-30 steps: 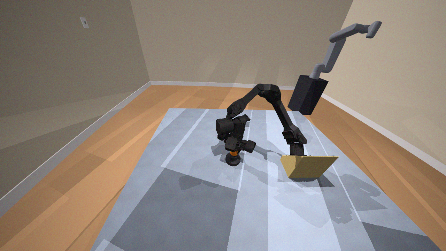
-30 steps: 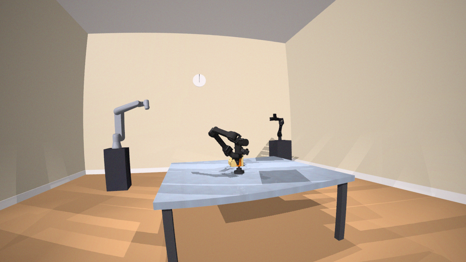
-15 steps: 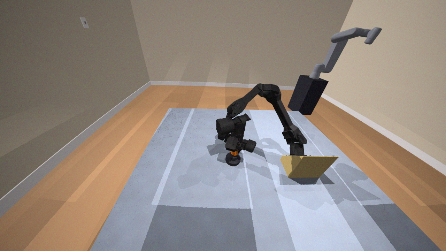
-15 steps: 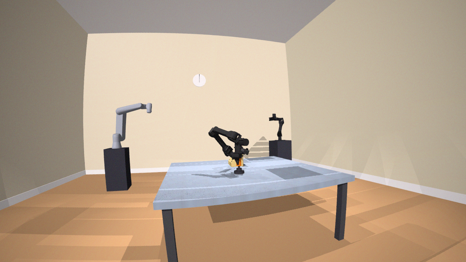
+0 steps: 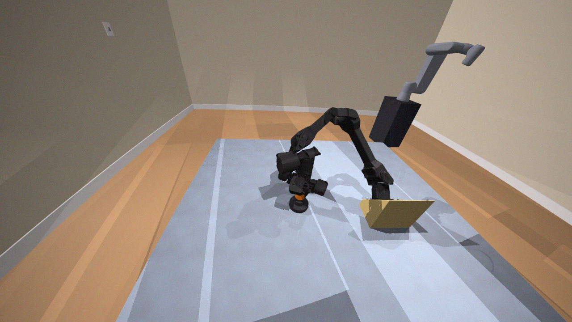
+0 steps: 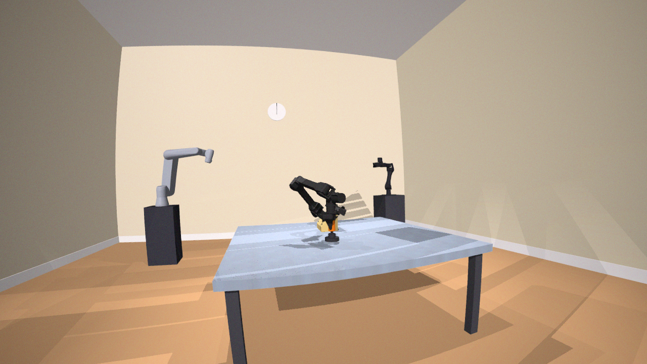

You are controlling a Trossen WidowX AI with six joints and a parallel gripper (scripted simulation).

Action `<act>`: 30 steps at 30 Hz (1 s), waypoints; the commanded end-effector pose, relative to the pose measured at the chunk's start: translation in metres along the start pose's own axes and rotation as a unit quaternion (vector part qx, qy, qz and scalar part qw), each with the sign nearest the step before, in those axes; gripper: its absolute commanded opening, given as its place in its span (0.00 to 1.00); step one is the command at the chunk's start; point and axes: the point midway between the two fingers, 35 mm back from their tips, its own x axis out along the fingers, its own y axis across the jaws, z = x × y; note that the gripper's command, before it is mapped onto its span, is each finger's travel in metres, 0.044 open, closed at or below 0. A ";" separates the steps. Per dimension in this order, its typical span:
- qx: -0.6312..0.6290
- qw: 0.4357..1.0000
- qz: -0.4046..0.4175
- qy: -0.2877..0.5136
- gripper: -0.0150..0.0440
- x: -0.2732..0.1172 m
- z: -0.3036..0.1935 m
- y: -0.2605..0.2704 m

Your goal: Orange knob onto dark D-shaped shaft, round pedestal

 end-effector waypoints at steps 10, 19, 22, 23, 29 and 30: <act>-0.001 1.000 -0.002 -0.001 0.25 0.007 0.000 0.001; -0.001 1.000 -0.002 -0.001 0.25 0.017 0.000 0.001; 0.003 1.000 0.000 0.000 0.25 0.015 -0.001 0.000; 0.003 1.000 0.000 0.000 0.25 0.015 -0.001 0.000; 0.003 1.000 0.000 0.000 0.39 0.015 -0.001 0.000; 0.003 1.000 0.000 0.000 0.43 0.015 -0.001 0.000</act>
